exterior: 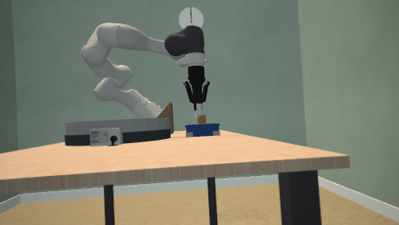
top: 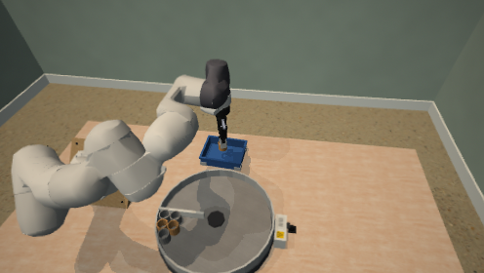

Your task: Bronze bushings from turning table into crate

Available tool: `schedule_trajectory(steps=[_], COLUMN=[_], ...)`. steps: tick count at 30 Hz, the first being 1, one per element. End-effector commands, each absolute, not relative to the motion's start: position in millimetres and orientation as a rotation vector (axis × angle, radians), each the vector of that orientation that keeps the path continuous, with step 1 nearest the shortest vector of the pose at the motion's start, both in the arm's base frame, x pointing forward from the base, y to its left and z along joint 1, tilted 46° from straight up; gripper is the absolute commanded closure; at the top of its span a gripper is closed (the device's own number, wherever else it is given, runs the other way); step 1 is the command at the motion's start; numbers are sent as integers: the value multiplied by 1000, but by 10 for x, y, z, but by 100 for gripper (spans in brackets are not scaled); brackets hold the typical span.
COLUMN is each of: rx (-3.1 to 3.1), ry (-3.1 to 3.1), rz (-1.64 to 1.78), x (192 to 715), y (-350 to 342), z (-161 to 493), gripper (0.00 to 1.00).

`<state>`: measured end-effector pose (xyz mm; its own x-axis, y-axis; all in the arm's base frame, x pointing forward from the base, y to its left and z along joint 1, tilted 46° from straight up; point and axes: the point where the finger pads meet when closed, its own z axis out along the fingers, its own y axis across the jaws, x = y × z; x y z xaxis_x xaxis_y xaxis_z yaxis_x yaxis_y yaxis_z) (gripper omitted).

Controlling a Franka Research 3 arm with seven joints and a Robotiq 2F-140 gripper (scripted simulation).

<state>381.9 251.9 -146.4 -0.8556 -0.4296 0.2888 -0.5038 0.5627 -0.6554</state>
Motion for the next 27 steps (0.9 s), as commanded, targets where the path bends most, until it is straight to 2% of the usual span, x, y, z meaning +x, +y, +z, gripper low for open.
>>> schedule_trajectory(steps=[1,27], rx=[806,806], ry=[-2701,-2701], rz=[1176,1176], x=[3837,3865], y=[2534,2548], z=[-1464,-1473], gripper=[100,100])
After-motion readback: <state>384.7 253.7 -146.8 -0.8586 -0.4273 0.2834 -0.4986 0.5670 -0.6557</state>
